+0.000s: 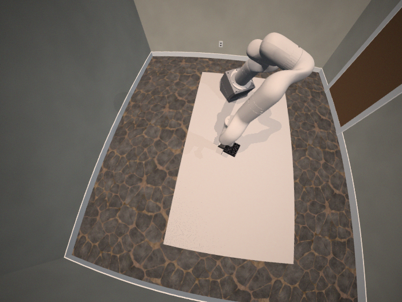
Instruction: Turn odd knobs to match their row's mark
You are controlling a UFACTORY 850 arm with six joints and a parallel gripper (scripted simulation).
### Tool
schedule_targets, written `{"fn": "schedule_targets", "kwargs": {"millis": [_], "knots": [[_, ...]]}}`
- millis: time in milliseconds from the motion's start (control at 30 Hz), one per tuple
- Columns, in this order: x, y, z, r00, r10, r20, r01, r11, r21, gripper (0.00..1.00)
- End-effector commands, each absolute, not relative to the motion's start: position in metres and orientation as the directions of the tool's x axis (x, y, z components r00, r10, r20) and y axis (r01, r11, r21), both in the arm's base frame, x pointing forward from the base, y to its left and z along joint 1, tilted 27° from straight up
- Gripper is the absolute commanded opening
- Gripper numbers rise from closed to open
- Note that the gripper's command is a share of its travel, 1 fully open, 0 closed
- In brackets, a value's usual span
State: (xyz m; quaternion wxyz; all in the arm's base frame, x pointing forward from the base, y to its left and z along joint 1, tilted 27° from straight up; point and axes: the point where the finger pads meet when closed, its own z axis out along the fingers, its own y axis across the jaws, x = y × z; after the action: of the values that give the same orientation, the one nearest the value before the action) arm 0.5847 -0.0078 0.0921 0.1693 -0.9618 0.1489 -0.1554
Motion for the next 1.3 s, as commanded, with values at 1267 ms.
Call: {"fn": "schedule_targets", "kwargs": {"millis": [1267], "knots": [[0.6, 0.002, 0.06, 0.907, -0.339, 0.25, -0.234, -0.898, -0.372, 0.19]]}}
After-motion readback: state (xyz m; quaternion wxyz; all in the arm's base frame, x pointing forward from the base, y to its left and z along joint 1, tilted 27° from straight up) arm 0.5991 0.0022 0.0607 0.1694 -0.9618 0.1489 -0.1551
